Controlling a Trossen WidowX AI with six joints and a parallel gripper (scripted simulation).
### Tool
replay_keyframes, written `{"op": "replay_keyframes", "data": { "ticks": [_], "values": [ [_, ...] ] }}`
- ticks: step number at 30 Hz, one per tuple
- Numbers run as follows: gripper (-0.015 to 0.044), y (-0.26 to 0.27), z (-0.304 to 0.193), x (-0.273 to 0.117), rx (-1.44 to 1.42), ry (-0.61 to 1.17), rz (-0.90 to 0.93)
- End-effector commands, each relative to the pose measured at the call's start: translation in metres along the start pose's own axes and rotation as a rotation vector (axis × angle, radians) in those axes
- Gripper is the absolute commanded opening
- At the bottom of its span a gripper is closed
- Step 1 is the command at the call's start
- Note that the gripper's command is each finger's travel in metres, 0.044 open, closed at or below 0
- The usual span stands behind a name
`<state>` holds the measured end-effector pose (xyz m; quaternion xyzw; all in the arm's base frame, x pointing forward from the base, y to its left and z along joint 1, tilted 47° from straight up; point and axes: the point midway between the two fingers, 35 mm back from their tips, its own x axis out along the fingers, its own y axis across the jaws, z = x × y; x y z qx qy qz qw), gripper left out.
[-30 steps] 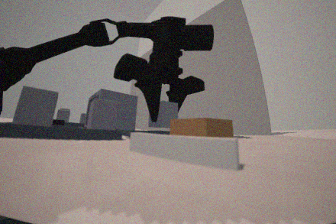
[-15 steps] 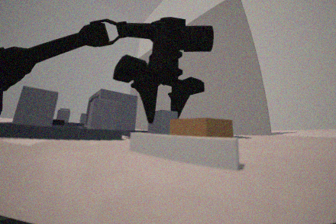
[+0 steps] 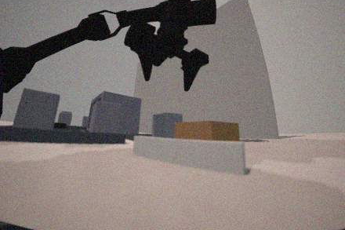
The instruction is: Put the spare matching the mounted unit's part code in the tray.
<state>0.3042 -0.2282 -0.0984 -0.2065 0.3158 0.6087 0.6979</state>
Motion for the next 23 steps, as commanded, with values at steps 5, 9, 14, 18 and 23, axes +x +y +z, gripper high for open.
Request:
{"op": "replay_keyframes", "data": {
  "ticks": [5, 9, 14, 18, 23],
  "values": [
    [0.044, 0.0021, -0.0008, -0.0286, 0.0, 0.014, -0.028],
    [0.044, 0.0021, -0.0008, -0.0286, 0.0, 0.014, -0.028],
    [0.044, 0.0021, -0.0008, -0.0286, 0.0, 0.014, -0.028],
    [0.044, 0.0021, -0.0008, -0.0286, 0.0, 0.014, -0.028],
    [0.044, 0.0021, -0.0008, -0.0286, 0.0, 0.014, -0.028]
  ]
}}
